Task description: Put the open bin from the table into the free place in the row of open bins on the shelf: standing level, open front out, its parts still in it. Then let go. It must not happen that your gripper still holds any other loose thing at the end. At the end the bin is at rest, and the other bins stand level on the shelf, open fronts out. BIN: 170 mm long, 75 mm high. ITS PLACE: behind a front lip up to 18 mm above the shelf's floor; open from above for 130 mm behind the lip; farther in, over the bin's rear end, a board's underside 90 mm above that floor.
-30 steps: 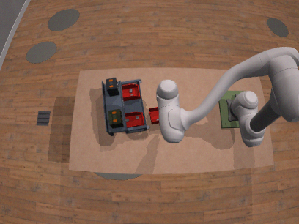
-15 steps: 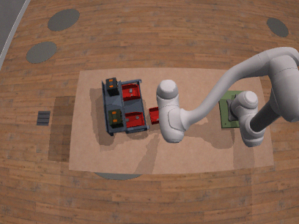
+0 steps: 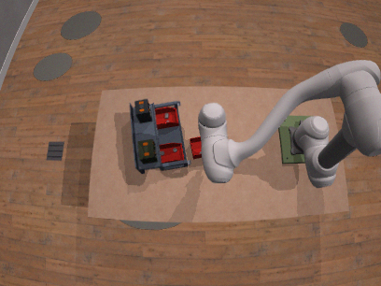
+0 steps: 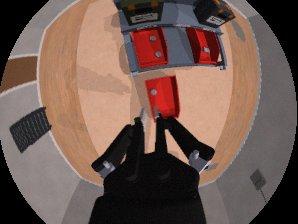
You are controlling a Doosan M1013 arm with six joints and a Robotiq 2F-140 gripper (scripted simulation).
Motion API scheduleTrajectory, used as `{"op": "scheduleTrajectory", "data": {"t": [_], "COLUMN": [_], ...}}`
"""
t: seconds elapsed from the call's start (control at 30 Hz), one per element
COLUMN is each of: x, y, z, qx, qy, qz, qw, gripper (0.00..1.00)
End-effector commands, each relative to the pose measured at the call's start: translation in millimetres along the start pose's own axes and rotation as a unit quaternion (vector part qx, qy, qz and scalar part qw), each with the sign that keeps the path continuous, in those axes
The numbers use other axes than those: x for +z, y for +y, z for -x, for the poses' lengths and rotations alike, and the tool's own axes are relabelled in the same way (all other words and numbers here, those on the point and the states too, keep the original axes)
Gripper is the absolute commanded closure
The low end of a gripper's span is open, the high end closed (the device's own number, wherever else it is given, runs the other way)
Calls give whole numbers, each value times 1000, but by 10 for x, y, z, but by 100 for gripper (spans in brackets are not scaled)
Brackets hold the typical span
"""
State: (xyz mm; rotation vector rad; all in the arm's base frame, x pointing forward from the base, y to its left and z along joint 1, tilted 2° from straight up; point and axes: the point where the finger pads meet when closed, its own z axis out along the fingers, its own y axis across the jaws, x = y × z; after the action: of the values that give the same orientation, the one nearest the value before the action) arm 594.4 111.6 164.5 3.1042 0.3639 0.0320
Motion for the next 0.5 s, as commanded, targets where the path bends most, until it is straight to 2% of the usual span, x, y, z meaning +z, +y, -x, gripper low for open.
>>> {"op": "scheduleTrajectory", "data": {"t": [0.0,0.47], "x": [96,344], "y": [2,6], "z": [7,6], "qx": [-1,-1], "qy": [0,0], "qz": [3,3], "qw": [1000,1000], "gripper": [85,85]}}
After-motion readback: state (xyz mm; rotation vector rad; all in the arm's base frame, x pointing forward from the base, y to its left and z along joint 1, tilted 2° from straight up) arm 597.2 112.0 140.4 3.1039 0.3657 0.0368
